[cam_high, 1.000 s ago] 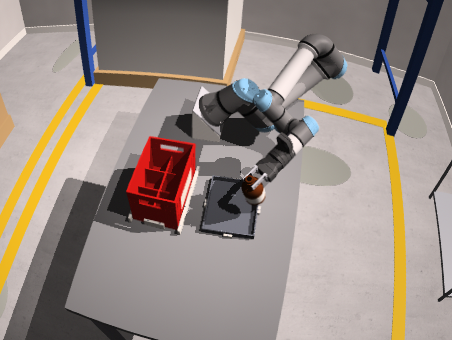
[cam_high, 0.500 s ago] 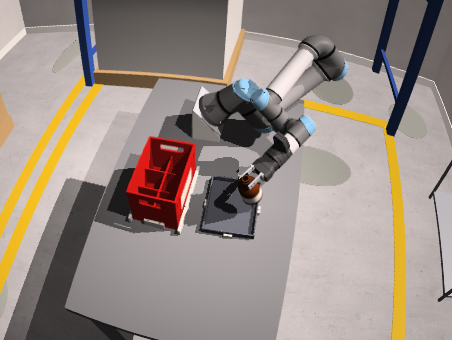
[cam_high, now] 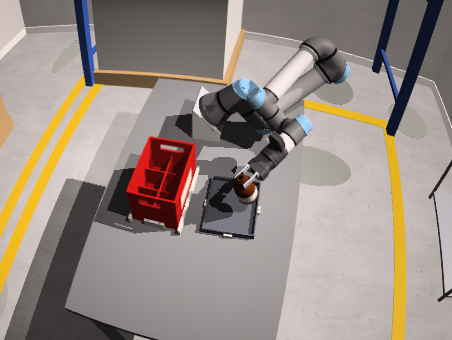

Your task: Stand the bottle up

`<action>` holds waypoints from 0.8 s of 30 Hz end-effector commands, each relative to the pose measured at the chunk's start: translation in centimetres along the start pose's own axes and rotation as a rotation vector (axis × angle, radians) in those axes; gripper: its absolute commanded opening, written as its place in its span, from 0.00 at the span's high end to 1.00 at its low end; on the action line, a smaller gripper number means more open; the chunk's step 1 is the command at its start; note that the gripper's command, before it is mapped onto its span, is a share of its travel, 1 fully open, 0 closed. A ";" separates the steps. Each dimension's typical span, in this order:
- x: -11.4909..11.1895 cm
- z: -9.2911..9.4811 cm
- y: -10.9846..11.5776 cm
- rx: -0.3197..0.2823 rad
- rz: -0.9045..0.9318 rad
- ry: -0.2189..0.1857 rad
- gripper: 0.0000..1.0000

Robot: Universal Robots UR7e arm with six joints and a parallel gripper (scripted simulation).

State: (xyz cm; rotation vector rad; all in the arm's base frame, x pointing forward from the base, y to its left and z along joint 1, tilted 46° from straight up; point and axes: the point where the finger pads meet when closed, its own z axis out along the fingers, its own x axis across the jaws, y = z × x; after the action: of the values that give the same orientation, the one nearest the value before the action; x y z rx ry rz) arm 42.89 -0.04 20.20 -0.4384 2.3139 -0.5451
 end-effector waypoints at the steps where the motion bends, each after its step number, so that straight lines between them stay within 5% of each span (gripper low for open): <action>1: 0.6 0.5 -0.1 -0.001 -0.001 0.001 1.00; 24: 1.1 0.9 -0.4 0.000 -0.001 -0.001 1.00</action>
State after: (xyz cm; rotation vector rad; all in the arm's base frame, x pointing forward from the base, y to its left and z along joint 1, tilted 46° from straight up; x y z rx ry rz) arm 42.84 -0.96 19.26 -0.4397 2.3116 -0.5447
